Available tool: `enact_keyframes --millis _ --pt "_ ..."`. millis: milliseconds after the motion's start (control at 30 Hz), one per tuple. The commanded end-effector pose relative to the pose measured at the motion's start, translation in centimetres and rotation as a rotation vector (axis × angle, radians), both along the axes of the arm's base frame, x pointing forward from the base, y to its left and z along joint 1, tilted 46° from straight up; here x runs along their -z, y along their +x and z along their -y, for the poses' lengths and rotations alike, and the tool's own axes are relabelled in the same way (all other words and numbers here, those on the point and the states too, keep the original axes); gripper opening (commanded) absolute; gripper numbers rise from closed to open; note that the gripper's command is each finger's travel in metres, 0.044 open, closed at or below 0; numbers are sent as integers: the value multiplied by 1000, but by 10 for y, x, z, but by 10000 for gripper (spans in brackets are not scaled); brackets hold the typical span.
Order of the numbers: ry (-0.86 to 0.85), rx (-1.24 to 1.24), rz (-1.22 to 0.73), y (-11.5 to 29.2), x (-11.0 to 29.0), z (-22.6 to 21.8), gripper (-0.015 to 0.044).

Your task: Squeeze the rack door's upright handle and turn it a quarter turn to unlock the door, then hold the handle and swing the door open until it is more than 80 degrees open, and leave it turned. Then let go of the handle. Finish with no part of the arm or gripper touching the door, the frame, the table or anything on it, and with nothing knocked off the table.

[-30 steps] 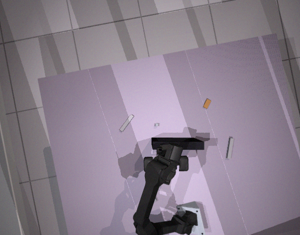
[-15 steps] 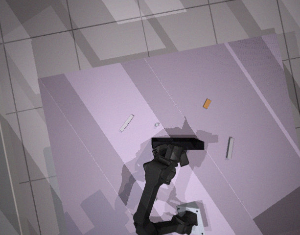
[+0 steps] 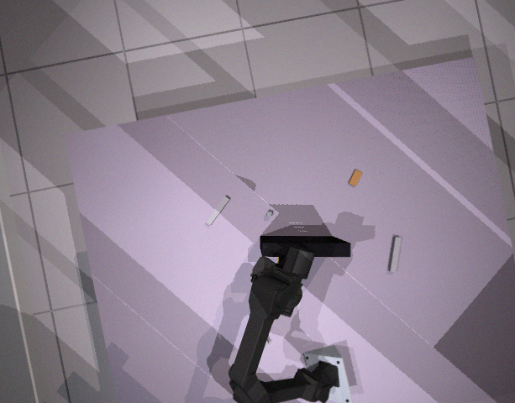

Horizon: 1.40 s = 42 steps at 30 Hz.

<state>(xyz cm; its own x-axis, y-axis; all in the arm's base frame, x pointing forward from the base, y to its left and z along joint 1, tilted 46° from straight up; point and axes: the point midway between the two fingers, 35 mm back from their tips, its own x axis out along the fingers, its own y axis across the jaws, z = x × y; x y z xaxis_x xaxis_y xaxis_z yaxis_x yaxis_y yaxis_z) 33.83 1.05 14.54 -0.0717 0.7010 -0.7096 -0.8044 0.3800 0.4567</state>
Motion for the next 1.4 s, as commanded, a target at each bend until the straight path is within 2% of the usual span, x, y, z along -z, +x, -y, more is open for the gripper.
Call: enact_keyframes --millis 0,367,767,1100,1200,1367 --pt "17 -159 152 -1 1 0 13" --pt "58 -531 522 -1 1 0 13" --pt "61 -553 545 -1 1 0 13" --pt "61 -553 545 -1 1 0 275" --pt "58 -530 522 -1 1 0 285" --pt "40 -360 352 -1 1 0 285"
